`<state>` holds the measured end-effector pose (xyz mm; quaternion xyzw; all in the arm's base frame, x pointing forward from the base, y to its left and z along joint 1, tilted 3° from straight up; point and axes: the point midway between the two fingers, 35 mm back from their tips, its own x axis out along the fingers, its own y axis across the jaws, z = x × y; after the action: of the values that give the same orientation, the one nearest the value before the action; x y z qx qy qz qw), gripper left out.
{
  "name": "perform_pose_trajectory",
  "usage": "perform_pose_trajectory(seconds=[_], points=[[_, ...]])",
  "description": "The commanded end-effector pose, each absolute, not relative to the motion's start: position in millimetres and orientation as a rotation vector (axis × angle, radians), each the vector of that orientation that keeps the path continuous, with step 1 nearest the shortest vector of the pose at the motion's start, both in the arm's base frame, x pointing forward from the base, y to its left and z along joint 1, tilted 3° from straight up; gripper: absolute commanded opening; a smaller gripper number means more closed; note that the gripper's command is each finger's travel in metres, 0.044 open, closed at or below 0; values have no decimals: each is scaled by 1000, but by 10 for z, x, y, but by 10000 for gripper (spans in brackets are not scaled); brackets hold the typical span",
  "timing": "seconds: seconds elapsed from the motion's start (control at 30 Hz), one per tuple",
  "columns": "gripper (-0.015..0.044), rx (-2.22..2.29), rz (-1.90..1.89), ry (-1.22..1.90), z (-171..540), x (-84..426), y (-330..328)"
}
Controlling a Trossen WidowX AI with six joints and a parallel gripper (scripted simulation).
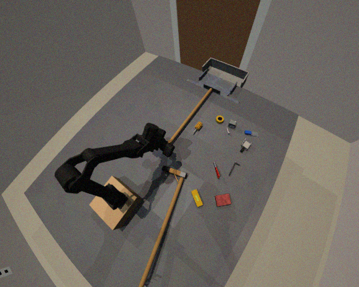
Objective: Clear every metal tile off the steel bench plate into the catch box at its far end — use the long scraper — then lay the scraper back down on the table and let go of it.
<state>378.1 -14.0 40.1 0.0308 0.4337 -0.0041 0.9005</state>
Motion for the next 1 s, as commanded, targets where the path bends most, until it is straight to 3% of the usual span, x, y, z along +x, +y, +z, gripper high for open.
perform_pose_trajectory(seconds=[0.0, 0.97], points=[[0, 64, -11, 884, 430, 3868, -144], [0, 65, -12, 880, 441, 4298, -155]])
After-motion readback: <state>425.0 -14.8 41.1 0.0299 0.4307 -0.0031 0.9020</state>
